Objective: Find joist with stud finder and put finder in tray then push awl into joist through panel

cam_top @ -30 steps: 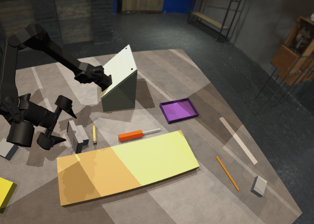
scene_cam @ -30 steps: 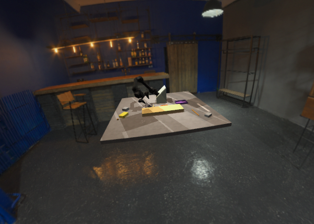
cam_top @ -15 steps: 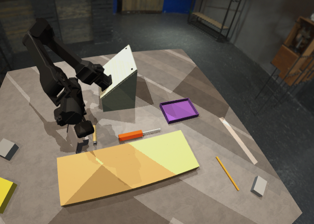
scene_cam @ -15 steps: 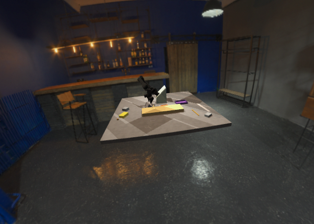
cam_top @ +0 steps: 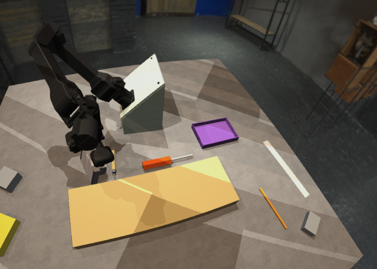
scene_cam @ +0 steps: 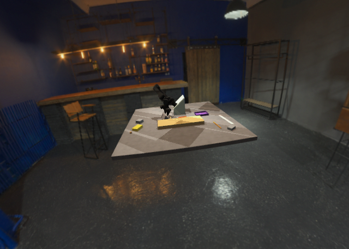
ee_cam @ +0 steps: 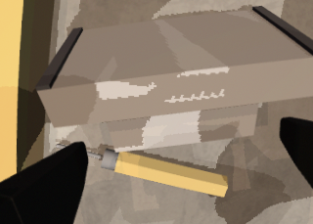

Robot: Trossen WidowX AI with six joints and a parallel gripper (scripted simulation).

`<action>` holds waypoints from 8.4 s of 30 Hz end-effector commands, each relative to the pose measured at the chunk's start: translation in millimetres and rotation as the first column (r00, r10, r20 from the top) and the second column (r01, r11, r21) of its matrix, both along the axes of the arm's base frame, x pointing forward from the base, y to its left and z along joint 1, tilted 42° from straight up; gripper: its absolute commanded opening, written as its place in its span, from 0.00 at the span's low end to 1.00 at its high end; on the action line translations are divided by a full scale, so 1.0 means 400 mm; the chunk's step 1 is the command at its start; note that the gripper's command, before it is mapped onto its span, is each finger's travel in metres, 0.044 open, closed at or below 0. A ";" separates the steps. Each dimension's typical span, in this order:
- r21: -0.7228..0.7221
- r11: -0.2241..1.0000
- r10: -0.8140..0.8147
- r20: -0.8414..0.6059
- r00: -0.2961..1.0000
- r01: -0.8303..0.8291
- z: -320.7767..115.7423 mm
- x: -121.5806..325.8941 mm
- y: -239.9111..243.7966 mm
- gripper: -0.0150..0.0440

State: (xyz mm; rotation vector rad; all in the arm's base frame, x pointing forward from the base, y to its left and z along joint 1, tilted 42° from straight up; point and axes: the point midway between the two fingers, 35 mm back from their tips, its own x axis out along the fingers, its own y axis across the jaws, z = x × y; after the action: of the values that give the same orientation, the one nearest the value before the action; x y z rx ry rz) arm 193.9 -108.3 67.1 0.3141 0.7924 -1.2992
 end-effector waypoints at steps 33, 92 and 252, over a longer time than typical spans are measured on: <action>-0.006 1.000 0.002 -0.009 1.000 -0.002 -0.077 -0.005 -0.071 0.91; 0.000 1.000 0.001 -0.011 1.000 -0.001 0.033 -0.006 0.030 0.25; 0.791 0.501 -0.047 -0.379 0.924 0.350 0.041 0.011 -0.040 0.25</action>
State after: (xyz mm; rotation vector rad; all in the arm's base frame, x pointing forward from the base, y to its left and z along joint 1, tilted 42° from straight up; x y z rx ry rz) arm 197.8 -125.2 83.4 1.0287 1.6955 -1.0996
